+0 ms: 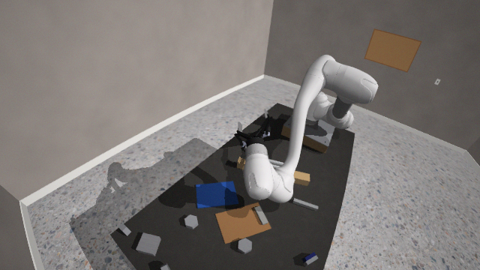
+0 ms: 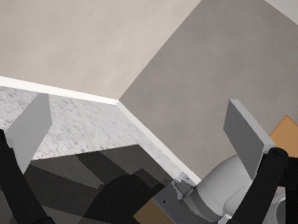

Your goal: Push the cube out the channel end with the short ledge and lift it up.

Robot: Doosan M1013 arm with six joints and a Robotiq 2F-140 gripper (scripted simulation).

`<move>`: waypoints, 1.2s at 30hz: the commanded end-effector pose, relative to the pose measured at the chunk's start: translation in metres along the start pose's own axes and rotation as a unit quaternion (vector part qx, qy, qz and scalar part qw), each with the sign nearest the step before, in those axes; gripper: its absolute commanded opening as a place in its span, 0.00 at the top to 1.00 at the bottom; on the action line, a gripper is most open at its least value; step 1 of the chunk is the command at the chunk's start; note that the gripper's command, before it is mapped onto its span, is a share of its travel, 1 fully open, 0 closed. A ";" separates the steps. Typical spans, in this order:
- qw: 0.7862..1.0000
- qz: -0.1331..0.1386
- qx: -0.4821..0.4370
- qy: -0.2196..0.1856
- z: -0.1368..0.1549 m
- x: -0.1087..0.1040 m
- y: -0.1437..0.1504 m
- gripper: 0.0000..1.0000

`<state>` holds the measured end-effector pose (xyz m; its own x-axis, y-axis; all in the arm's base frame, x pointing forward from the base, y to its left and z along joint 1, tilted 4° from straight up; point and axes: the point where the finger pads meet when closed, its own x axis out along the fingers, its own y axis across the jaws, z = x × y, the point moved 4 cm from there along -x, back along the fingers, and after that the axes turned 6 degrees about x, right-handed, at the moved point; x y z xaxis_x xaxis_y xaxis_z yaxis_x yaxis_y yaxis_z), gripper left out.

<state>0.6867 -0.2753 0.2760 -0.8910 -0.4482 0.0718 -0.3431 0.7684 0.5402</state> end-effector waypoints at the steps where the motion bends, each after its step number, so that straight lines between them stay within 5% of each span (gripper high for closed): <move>1: 1.000 0.000 0.000 0.000 0.000 0.000 0.000 0.00; 17: 1.000 0.000 0.000 0.000 0.000 0.000 0.000 0.00; 18: 1.000 0.000 0.000 0.000 0.000 0.000 0.000 1.00; 22: 0.999 -0.022 -0.029 -0.028 0.006 0.022 -0.013 1.00; 26: 0.979 -0.099 -0.112 -0.136 0.040 0.085 -0.046 1.00; 27: 0.979 -0.099 -0.112 -0.136 0.040 0.085 -0.046 1.00; 30: 0.951 -0.156 -0.153 -0.221 0.074 0.119 -0.060 1.00; 31: 0.951 -0.156 -0.153 -0.221 0.074 0.119 -0.060 1.00; 32: 0.930 -0.187 -0.167 -0.269 0.094 0.132 -0.063 1.00; 34: 0.930 -0.187 -0.167 -0.269 0.094 0.132 -0.063 1.00; 35: 0.906 -0.219 -0.176 -0.318 0.114 0.142 -0.065 1.00; 36: 0.906 -0.219 -0.176 -0.318 0.114 0.142 -0.065 1.00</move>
<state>0.5669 -0.3324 0.1728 -0.7811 -0.2886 -0.5537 -0.6239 0.3959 0.6738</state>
